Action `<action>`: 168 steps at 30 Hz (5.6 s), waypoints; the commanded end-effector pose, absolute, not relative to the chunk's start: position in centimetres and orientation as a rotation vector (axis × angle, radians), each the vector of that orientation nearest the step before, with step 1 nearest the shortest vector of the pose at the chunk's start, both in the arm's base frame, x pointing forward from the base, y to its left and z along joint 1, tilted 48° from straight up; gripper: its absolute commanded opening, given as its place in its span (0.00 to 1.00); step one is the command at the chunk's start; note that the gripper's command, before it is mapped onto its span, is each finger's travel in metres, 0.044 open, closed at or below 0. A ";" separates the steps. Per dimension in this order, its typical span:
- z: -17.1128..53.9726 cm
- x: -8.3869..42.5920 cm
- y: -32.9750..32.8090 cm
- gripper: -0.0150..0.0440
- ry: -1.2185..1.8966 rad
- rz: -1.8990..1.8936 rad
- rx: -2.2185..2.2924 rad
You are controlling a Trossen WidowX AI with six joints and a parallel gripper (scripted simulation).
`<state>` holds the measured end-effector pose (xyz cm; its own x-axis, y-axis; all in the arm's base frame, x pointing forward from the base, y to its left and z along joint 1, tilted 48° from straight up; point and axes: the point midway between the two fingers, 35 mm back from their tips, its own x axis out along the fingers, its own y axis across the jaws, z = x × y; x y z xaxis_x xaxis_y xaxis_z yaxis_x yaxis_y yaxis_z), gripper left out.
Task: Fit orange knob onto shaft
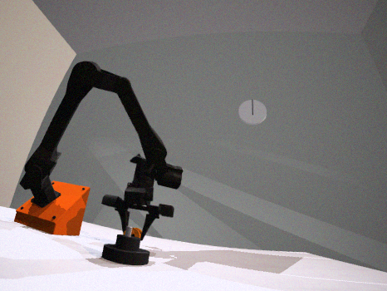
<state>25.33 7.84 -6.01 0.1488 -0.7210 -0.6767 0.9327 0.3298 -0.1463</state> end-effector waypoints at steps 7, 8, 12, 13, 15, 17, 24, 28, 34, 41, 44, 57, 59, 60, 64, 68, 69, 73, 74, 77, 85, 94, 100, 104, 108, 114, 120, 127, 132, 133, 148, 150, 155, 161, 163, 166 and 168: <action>-6.0 25.3 7.9 0.56 0.635 -1.294 0.495; -6.0 25.3 7.9 0.56 0.613 -1.307 0.524; -6.0 25.3 7.9 0.56 0.524 -1.356 0.638; -6.0 25.3 7.9 0.56 0.501 -1.368 0.666; -6.0 25.3 7.9 0.56 0.455 -1.391 0.723; -6.0 25.3 7.9 0.56 0.412 -1.410 0.775; -6.0 25.3 7.9 0.56 0.396 -1.417 0.794; -6.5 25.4 7.4 0.56 0.396 -1.417 0.794; -6.9 25.5 6.9 0.56 0.396 -1.417 0.793; -6.8 25.4 6.9 0.69 0.396 -1.428 0.796; -6.8 25.4 6.9 0.69 0.396 -1.428 0.796; -6.8 25.4 6.9 0.69 0.396 -1.428 0.796; -6.8 25.4 6.9 0.69 0.396 -1.428 0.796; -6.8 25.4 6.9 0.74 0.396 -1.428 0.796; -6.8 25.4 6.9 0.92 0.396 -1.428 0.796; -6.8 25.4 6.9 1.00 0.396 -1.428 0.796; -6.8 25.4 6.9 1.00 0.396 -1.428 0.796; -6.8 25.4 6.9 1.00 0.396 -1.428 0.796; -6.6 25.4 7.2 1.00 0.396 -1.427 0.796; -3.7 24.8 10.4 1.00 0.399 -1.426 0.797; -2.8 24.5 11.3 1.00 0.398 -1.427 0.797; -2.8 24.5 11.4 1.00 0.558 -1.357 0.559; -3.0 24.5 11.7 1.00 0.918 -1.142 -0.023; -3.0 24.5 11.9 1.00 1.138 -0.963 -0.408; -3.1 24.5 12.0 1.00 1.343 -0.752 -0.788; -3.2 24.5 12.3 1.00 1.500 -0.557 -1.104; -3.3 24.5 12.4 1.00 1.641 -0.335 -1.392; -3.3 24.6 12.7 1.00 1.789 -0.039 -1.716; -3.4 24.6 12.8 1.00 1.862 0.160 -1.889; -3.4 24.6 12.8 1.00 1.862 0.160 -1.889; -3.4 24.6 12.8 1.00 1.862 0.160 -1.889; -3.4 24.6 12.8 1.00 1.862 0.160 -1.889; -4.1 24.8 11.8 1.00 1.862 0.159 -1.889; -4.9 24.9 10.9 1.00 1.862 0.159 -1.890; -5.1 25.0 10.8 1.00 1.862 0.159 -1.890; -5.4 25.1 10.4 1.00 1.862 0.159 -1.890; -5.6 25.1 10.2 1.00 1.862 0.159 -1.890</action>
<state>25.04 10.68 -5.22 0.0659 -0.9099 -0.4095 -0.9656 0.0453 -0.2561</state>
